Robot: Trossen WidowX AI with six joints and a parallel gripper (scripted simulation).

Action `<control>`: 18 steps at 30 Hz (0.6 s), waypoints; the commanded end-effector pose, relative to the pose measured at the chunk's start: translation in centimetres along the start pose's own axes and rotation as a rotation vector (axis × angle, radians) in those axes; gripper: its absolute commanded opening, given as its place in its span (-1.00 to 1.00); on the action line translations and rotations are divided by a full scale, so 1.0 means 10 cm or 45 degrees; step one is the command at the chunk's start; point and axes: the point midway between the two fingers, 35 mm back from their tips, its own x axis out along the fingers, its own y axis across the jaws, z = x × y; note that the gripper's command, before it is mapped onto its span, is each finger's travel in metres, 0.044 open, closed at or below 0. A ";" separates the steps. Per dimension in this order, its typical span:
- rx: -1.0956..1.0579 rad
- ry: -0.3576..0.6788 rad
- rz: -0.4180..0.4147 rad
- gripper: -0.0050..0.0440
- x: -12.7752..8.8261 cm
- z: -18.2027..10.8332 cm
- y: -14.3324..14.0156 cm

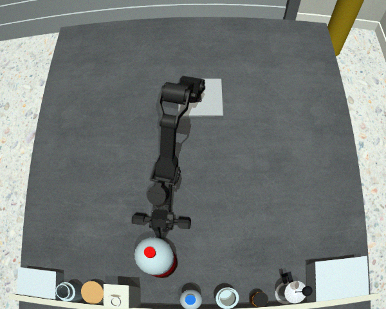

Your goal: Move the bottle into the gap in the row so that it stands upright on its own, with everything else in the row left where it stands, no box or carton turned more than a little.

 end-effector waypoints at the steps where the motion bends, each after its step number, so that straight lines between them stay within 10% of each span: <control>1: -0.001 -0.039 0.003 -1.00 0.04 0.15 0.01; 18: -0.001 -0.041 0.002 -1.00 0.07 0.17 0.02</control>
